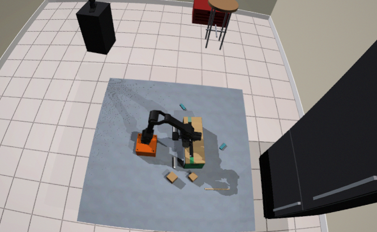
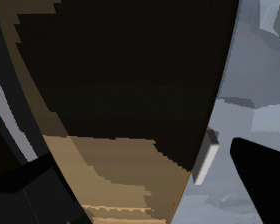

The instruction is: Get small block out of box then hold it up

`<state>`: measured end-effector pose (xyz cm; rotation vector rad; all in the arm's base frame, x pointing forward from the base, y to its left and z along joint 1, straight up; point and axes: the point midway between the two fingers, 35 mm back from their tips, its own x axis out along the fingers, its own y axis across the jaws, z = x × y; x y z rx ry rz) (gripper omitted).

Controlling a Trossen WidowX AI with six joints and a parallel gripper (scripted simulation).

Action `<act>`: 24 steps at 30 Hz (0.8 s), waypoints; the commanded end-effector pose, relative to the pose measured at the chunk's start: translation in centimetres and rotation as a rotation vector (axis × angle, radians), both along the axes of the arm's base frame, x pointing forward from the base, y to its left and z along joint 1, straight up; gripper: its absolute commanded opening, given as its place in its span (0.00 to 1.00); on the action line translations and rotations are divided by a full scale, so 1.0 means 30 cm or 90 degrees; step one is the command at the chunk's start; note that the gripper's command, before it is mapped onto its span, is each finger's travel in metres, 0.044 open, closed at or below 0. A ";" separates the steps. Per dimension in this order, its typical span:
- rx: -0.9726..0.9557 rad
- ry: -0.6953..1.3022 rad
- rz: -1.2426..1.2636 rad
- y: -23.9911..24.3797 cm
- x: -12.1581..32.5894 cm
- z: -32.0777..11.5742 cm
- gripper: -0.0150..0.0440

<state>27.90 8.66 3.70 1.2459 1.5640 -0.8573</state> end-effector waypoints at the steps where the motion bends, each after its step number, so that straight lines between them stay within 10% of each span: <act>1: 0.002 0.005 -0.001 0.035 -0.017 -0.006 0.93; 24: 0.005 0.006 -0.001 0.205 -0.060 -0.006 0.93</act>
